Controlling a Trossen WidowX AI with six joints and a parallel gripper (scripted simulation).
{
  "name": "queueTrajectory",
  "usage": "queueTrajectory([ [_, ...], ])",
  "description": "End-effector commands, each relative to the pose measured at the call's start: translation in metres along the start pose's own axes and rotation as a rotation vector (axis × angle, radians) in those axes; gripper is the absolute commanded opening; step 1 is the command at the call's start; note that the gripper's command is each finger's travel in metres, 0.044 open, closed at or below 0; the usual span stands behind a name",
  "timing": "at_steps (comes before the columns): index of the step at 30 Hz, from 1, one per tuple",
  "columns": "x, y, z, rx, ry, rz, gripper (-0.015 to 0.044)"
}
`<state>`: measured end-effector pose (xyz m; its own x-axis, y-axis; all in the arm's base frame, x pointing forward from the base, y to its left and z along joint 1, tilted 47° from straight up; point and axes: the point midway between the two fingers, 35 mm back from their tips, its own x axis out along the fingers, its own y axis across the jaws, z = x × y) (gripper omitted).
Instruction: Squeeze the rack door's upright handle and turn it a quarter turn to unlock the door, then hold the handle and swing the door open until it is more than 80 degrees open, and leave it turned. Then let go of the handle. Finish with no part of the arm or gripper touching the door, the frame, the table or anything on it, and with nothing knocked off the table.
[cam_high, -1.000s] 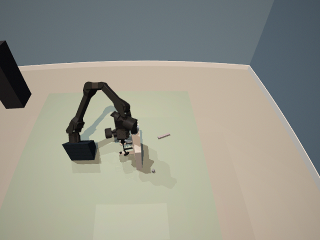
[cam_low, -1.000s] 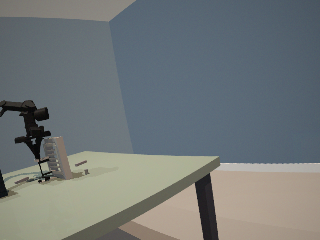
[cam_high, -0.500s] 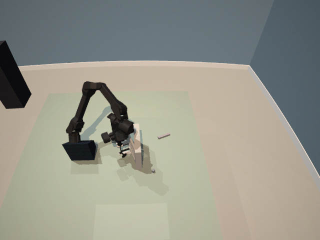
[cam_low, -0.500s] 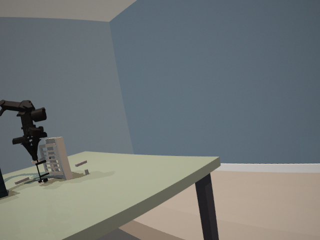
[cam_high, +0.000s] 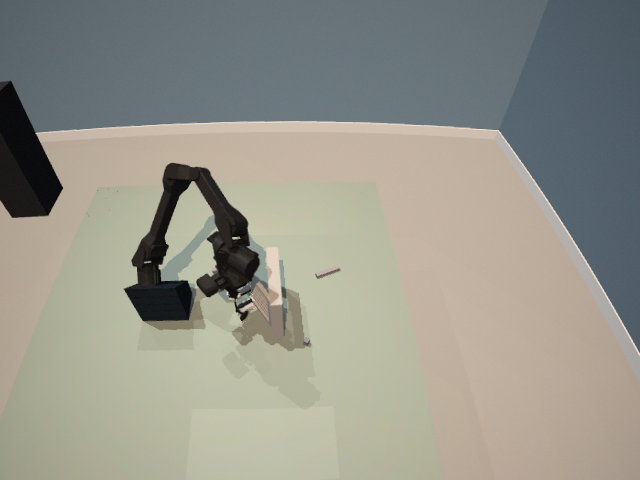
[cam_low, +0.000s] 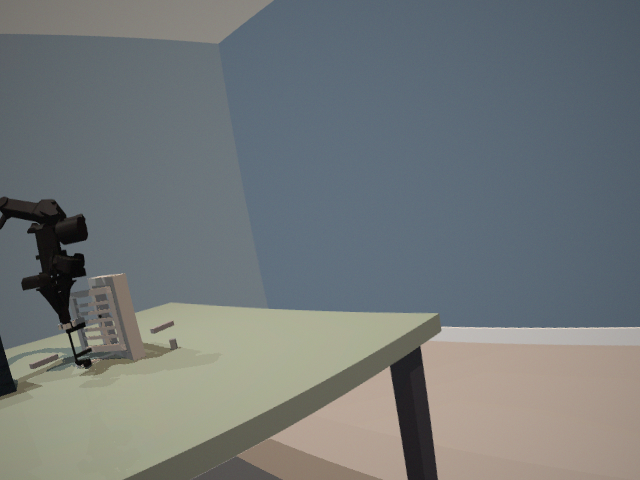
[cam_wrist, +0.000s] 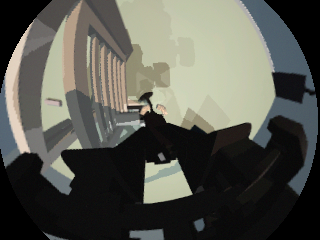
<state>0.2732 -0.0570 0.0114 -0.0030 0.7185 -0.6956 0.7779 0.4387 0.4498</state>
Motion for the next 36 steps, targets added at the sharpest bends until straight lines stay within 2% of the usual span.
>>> queueTrajectory([
  [1, 0.0, -0.003, 0.002, -0.084, -0.005, 0.007, 0.0018],
  [36, 0.0, -0.064, 0.042, -0.639, -0.009, 0.003, 0.0018],
])
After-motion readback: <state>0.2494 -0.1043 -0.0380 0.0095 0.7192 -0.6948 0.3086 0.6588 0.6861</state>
